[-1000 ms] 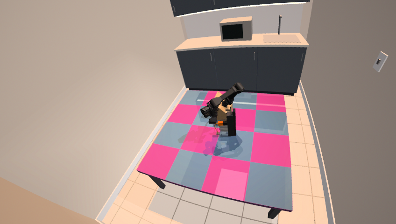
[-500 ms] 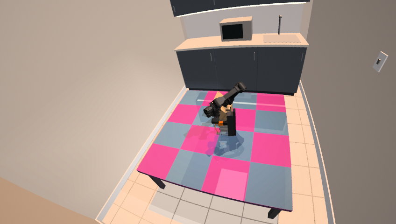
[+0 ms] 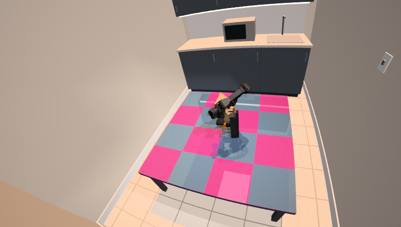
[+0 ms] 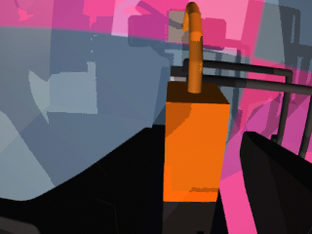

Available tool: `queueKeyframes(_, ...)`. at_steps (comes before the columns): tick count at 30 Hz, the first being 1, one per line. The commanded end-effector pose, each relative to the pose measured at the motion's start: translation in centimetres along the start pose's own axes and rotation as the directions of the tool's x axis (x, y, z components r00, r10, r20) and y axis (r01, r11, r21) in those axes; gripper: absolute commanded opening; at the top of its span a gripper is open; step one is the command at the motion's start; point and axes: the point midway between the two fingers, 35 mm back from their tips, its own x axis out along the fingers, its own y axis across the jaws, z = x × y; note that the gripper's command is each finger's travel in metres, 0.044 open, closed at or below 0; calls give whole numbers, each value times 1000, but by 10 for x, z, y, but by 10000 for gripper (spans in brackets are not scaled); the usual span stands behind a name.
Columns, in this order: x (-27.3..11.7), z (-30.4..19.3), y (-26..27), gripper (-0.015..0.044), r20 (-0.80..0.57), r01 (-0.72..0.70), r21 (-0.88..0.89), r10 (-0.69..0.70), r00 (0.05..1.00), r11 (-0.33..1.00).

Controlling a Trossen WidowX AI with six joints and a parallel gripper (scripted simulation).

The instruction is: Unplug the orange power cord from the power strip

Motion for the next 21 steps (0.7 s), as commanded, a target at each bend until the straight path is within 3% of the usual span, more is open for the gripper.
queueKeyframes(1,5,-1,-1,160,-5,0,4,0,1000,1000)
queueKeyframes(9,12,-1,-1,160,-5,0,4,0,1000,1000)
queueKeyframes(13,9,-1,0,55,0,0,0,0,1000,1000)
queueKeyframes(21,9,-1,0,2,0,0,0,0,1000,1000)
